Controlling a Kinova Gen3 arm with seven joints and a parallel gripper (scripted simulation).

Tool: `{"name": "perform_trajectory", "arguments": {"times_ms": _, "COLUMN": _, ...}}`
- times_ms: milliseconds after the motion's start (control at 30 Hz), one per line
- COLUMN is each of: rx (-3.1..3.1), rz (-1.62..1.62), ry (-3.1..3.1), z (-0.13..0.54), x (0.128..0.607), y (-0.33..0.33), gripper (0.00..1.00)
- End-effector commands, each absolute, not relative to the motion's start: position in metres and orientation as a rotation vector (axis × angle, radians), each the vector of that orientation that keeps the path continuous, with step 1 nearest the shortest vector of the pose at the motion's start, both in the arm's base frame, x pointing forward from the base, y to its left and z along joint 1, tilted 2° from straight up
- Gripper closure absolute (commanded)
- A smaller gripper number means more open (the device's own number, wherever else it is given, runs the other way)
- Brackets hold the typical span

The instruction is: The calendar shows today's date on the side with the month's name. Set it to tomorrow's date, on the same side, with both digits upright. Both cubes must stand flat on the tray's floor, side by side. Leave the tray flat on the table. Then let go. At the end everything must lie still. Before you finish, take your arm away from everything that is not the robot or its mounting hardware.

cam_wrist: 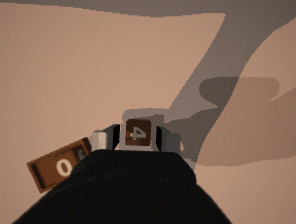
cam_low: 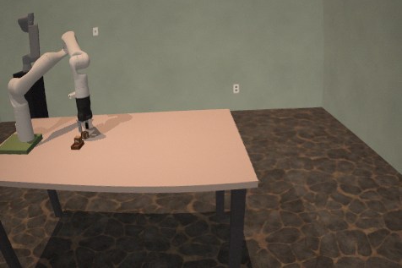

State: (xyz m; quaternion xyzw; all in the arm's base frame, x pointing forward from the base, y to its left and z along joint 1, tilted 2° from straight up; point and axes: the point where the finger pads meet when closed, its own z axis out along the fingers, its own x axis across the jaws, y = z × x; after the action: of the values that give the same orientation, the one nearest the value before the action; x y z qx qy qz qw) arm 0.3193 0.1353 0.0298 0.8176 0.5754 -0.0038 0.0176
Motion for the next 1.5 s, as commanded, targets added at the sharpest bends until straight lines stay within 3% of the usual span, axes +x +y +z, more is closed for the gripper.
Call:
{"name": "perform_trajectory", "arguments": {"times_ms": 0, "rx": 2.541, "rz": -0.01, "ry": 1.787, "z": 0.03, "x": 0.32, "y": 0.135, "gripper": 0.1}}
{"name": "perform_trajectory", "arguments": {"times_ms": 1467, "rx": 2.541, "rz": -0.01, "ry": 1.787, "z": 0.041, "x": 0.319, "y": 0.136, "gripper": 0.1}}
